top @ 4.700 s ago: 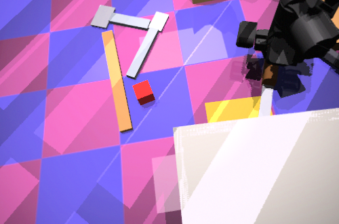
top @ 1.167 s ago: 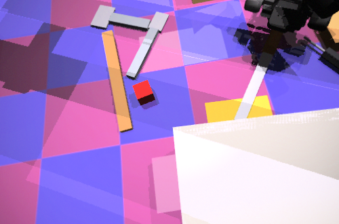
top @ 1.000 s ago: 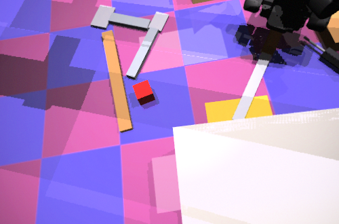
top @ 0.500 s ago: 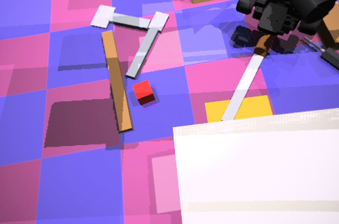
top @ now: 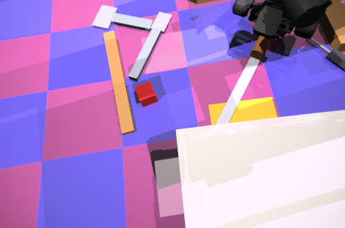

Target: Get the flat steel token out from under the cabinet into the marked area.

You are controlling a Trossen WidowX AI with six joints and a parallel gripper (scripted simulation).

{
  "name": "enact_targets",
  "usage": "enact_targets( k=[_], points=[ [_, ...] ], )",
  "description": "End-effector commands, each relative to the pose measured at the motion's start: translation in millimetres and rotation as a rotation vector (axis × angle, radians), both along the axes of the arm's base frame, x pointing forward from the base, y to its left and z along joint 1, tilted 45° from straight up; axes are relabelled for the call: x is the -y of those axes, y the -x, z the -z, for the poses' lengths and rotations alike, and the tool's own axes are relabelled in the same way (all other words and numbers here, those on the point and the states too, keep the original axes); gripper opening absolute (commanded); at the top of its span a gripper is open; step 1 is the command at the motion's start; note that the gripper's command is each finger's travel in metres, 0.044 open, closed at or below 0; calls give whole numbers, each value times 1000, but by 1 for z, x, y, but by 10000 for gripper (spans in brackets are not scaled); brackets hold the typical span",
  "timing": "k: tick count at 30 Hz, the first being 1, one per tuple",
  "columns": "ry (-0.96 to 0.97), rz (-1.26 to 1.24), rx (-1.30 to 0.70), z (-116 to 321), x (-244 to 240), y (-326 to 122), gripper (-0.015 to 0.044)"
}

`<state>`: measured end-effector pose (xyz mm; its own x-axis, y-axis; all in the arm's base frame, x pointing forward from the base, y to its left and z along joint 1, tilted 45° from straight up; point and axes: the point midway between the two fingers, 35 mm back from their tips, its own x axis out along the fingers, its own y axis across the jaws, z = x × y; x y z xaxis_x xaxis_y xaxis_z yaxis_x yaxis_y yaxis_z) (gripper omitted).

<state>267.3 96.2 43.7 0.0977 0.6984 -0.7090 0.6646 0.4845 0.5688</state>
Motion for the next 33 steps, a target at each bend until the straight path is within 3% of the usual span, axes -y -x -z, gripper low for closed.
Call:
enact_targets(
  k=[1,33],
  points=[
    [1,5,0,5,6,-1,0],
    [3,6,-2,33,35,-2,0]
  ],
)
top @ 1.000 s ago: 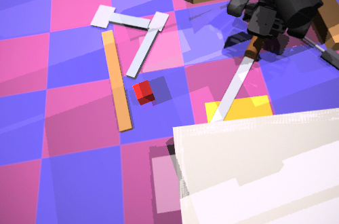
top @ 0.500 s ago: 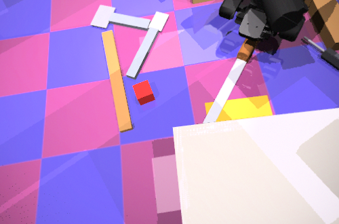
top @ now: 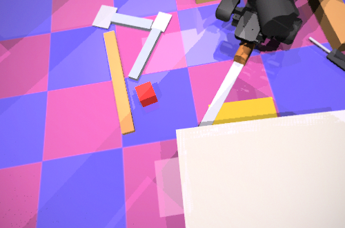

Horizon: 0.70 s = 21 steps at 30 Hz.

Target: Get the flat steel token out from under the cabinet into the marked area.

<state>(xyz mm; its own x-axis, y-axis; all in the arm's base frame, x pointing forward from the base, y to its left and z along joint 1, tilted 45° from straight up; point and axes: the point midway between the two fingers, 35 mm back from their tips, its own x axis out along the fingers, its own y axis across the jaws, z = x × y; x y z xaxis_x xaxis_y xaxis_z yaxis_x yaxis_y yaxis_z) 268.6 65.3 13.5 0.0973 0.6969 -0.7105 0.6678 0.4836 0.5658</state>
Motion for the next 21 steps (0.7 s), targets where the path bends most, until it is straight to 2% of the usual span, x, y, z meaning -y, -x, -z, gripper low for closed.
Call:
enact_targets(
  k=[1,21],
  points=[
    [1,3,2,4,5,-1,0],
    [2,3,2,21,23,-1,0]
  ],
)
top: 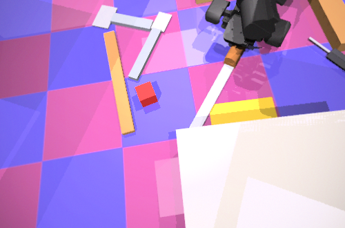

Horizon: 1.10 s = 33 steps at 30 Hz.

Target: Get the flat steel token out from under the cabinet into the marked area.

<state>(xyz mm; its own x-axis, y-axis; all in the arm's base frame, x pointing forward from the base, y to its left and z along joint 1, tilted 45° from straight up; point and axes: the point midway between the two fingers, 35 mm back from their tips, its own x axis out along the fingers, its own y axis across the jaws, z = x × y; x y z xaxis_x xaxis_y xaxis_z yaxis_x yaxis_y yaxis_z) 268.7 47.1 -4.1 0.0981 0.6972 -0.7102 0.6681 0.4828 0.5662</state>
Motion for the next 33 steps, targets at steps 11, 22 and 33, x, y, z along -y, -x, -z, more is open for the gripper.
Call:
enact_targets(
  k=[11,22,33],
  points=[
    [4,3,1,12,14,-1,0],
    [4,3,2,21,23,-1,0],
    [5,3,2,30,32,0,0]
  ],
)
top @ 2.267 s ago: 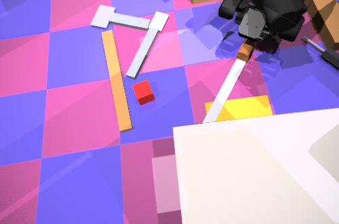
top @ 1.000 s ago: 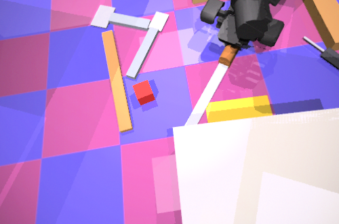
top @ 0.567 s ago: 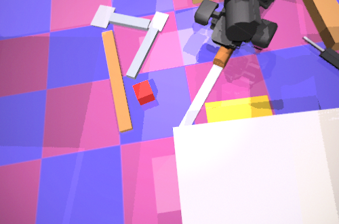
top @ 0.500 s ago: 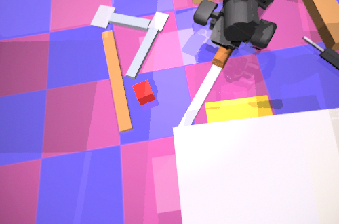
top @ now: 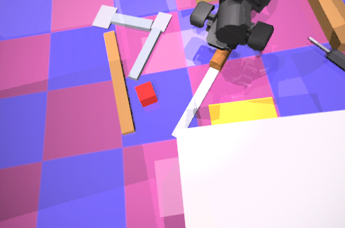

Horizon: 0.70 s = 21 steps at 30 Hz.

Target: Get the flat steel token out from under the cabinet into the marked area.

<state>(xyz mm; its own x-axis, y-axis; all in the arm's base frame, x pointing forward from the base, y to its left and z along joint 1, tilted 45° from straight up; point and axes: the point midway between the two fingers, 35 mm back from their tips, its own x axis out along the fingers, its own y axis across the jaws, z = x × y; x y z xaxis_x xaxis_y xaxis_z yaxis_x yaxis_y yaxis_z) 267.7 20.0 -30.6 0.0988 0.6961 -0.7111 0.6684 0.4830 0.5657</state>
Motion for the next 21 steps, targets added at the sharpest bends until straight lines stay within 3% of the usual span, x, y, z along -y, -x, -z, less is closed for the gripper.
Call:
enact_targets(
  k=[1,21],
  points=[
    [4,2,1,4,5,-1,0],
    [5,2,2,20,21,1,0]
  ],
)
